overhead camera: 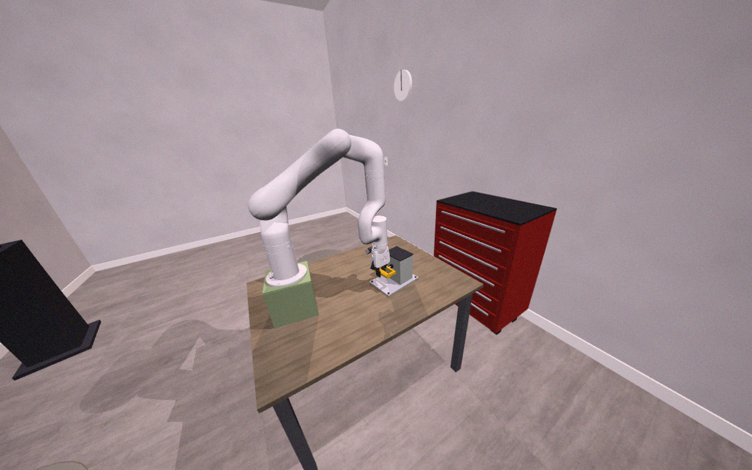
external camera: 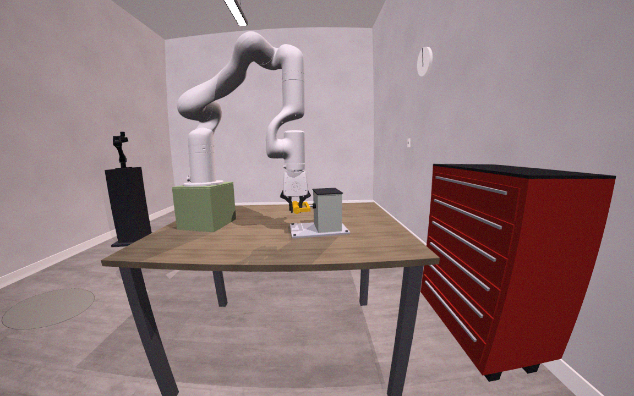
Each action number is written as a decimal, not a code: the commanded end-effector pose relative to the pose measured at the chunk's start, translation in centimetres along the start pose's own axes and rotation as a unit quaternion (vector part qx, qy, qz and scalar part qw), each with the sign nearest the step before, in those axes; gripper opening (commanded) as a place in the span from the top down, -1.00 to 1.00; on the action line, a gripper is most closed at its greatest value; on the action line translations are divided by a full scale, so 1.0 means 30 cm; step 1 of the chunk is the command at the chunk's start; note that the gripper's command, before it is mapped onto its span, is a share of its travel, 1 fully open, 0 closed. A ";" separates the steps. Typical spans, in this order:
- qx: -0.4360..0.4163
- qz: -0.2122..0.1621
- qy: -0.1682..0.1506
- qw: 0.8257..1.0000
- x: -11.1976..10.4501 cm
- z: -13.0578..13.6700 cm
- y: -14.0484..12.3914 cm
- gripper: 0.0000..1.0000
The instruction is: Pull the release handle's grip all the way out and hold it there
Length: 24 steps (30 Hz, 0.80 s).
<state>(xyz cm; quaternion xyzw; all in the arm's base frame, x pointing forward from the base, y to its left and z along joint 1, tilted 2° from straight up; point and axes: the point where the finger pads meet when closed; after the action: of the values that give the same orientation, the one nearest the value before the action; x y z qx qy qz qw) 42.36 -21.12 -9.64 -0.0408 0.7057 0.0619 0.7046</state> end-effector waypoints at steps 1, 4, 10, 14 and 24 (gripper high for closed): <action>0.000 -0.002 -0.007 1.000 -0.001 0.002 -0.001 1.00; 0.000 -0.002 -0.007 1.000 -0.001 0.002 -0.001 1.00; 0.000 -0.002 -0.007 1.000 -0.001 -0.001 0.000 1.00; 0.000 -0.002 -0.007 1.000 -0.001 -0.003 0.000 1.00; 0.000 -0.002 -0.007 1.000 -0.001 -0.022 0.004 1.00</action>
<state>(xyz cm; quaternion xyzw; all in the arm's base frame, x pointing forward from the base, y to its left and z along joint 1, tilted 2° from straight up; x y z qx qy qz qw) 41.94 -21.11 -9.61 -0.0402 0.7064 0.0626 0.7039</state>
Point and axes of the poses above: the point where the finger pads meet when closed, its own x axis out along the fingers, its own z axis across the jaws, y = z × x, and after that the axes turned 12 degrees about -x, right-handed
